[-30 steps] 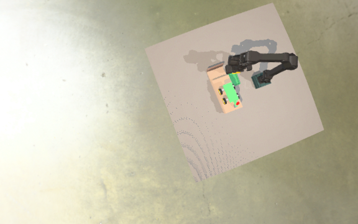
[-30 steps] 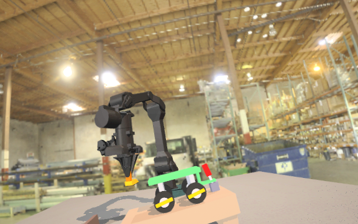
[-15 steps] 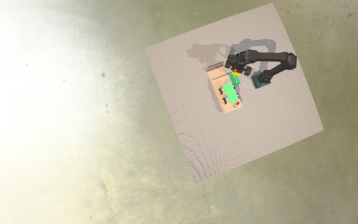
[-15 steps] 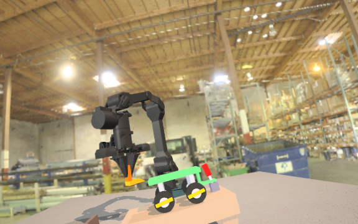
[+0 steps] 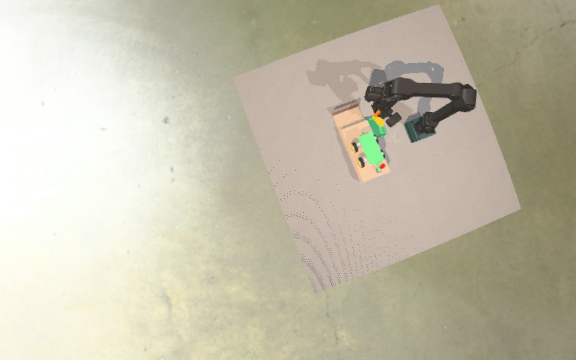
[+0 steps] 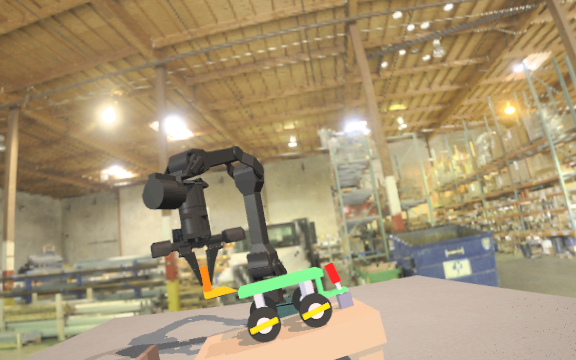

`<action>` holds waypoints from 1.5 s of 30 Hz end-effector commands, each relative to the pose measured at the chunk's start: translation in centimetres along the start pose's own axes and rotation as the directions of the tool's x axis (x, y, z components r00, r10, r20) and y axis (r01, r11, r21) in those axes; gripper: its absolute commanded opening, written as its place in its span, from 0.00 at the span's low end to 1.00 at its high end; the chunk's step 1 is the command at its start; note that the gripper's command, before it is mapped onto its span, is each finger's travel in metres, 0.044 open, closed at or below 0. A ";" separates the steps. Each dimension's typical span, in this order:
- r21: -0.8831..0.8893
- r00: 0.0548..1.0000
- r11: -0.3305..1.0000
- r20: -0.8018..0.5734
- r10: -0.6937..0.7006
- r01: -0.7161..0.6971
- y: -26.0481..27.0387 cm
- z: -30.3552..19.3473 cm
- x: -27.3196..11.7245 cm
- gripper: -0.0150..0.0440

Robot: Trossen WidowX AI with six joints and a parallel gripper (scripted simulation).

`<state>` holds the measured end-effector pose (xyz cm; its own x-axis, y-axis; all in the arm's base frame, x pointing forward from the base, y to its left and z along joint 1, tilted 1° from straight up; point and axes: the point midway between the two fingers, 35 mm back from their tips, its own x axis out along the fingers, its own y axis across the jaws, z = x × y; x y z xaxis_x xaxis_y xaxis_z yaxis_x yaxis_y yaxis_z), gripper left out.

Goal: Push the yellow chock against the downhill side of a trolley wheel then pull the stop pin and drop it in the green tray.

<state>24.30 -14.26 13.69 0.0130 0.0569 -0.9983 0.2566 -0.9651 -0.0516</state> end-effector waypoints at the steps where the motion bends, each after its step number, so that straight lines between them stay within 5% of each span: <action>1: 0.165 1.000 0.986 -0.008 -0.013 0.014 0.1 0.0 -0.1 0.25; 6: 0.286 1.000 0.958 -0.013 -0.021 0.024 0.1 0.0 -0.1 0.25; 45: 0.286 1.000 0.958 -0.015 -0.020 0.024 1.3 -2.8 4.2 0.25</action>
<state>27.39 -14.70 10.50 0.0262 0.0737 -0.9969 -0.0263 -0.9969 -0.0744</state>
